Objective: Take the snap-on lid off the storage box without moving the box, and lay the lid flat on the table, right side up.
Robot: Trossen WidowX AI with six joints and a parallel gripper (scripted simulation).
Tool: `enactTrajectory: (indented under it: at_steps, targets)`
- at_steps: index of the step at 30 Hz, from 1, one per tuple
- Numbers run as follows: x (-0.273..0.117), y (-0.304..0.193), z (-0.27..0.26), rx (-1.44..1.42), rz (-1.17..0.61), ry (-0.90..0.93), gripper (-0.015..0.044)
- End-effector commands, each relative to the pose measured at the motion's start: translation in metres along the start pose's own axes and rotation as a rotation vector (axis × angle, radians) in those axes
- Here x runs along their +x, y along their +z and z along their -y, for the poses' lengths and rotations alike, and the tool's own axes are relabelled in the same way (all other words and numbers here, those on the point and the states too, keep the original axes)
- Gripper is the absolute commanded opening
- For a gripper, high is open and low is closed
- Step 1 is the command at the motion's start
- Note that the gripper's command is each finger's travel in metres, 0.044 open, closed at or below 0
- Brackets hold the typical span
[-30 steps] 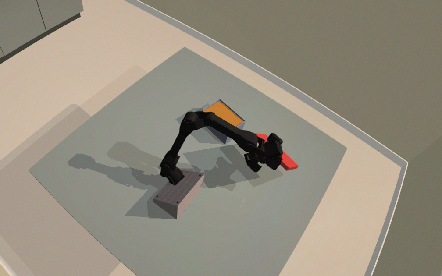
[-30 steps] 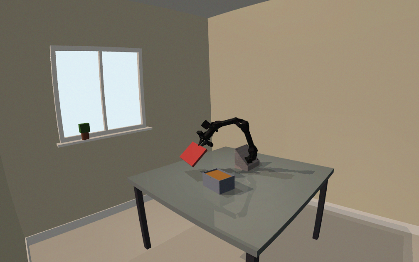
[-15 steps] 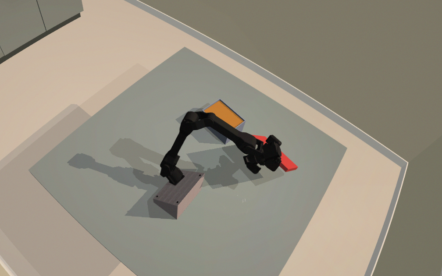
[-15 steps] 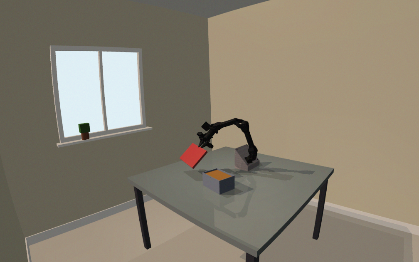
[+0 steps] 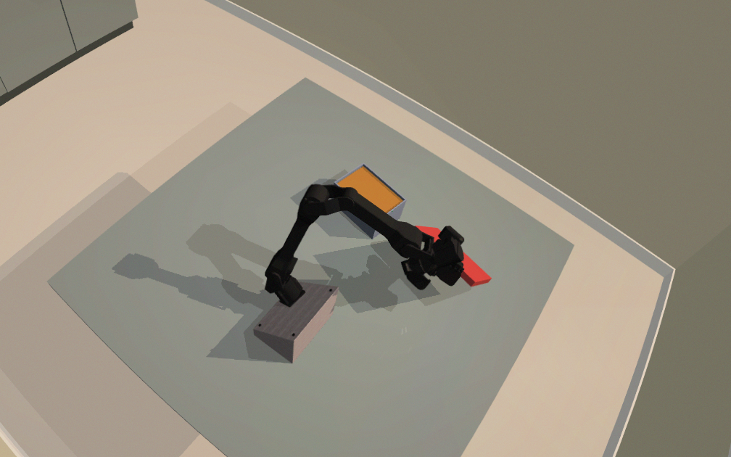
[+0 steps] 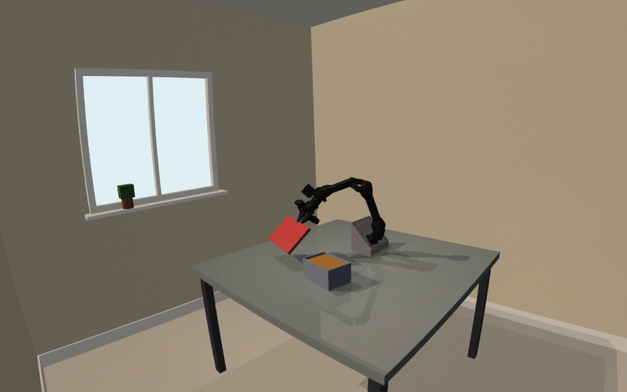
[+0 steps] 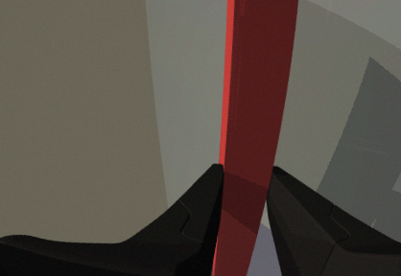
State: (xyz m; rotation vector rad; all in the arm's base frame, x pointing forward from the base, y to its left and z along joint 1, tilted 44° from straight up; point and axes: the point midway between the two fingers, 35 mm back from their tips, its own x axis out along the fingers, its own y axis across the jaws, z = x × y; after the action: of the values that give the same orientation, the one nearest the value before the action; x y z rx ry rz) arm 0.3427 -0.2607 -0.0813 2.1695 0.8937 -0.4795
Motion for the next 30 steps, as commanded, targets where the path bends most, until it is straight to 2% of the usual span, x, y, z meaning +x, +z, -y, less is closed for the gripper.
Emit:
enactTrajectory:
  at_steps: [1, 30]
  targets:
    - [0.002, 0.0, 0.002, 0.003, -0.004, 0.005, 0.0]
    - [0.017, -0.001, 0.02, 0.003, -0.004, 0.006, 0.0]
